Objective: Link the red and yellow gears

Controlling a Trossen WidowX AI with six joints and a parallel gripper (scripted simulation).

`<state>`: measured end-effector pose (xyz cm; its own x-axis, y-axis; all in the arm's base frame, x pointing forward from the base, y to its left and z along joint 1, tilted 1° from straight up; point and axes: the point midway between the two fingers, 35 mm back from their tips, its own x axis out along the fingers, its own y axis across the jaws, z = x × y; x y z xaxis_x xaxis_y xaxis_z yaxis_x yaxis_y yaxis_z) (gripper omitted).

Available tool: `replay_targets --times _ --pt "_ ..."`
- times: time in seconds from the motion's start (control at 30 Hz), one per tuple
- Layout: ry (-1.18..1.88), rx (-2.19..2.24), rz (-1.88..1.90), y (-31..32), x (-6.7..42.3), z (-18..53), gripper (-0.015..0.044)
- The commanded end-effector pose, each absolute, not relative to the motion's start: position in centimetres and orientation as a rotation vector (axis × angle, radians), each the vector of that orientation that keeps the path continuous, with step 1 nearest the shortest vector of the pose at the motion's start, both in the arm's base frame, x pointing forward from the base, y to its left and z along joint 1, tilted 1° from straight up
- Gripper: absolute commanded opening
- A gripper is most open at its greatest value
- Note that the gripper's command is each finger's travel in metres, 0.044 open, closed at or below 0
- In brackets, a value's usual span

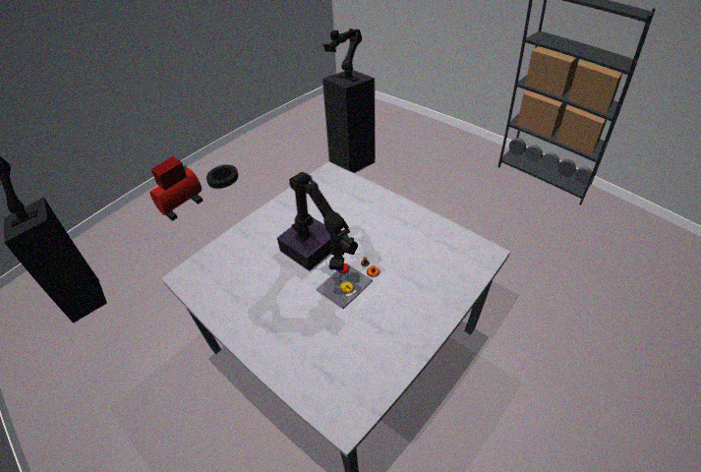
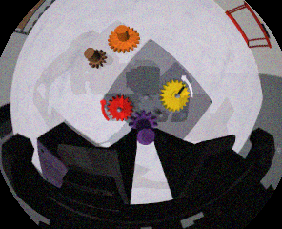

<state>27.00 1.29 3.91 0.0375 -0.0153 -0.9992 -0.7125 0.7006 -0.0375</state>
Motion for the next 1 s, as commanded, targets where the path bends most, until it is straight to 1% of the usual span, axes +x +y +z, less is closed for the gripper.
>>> replay_targets --times 0.0,0.47,0.7,0.97 --pt "1.445 -0.656 0.61 1.3 27.1 3.8 0.0" --pt "1.394 -0.816 0.765 1.2 27.1 1.9 0.0" --pt "1.414 -0.758 0.708 1.2 27.2 1.0 0.0" --pt "1.461 -0.597 0.553 1.3 27.2 -0.2 0.0"
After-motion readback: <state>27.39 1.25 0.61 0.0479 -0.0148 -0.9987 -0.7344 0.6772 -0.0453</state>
